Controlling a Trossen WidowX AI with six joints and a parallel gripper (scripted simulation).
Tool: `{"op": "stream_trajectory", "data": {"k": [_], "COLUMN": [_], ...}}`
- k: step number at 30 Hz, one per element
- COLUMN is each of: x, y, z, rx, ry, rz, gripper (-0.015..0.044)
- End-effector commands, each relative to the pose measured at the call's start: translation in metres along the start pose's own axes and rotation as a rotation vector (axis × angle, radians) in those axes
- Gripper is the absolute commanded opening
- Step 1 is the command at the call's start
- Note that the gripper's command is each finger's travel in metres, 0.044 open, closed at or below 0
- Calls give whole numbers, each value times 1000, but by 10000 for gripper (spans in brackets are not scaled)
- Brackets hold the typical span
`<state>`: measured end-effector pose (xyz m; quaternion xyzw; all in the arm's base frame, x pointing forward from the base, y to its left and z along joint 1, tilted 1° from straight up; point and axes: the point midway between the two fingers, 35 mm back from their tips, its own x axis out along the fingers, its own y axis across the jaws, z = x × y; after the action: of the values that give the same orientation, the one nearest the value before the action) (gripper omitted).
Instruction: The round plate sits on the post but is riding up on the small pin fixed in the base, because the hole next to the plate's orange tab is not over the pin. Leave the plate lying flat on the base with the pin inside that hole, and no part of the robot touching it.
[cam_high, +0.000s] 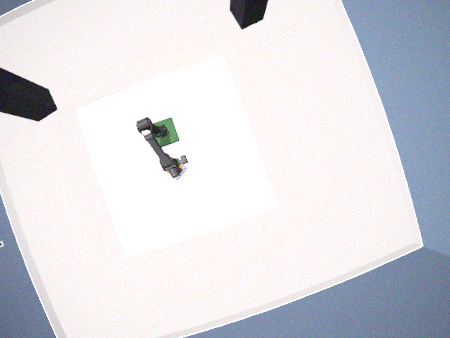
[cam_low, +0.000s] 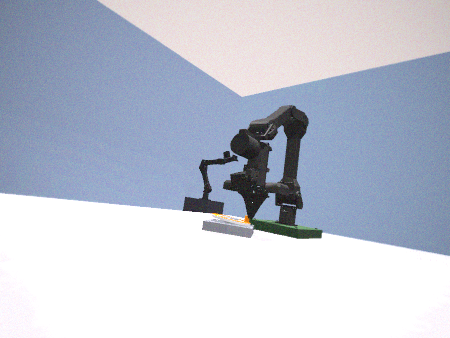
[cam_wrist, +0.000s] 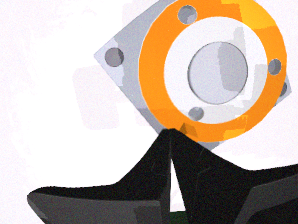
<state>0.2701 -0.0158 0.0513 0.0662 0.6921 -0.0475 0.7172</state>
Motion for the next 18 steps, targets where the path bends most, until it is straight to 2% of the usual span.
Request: {"op": "stream_trajectory", "data": {"k": [1, 18], "x": [1, -3], "y": [-6, -22], "z": [-5, -13], "rx": [3, 3], "ry": [7, 8], "rz": [-6, -8], "gripper": [0, 0]}}
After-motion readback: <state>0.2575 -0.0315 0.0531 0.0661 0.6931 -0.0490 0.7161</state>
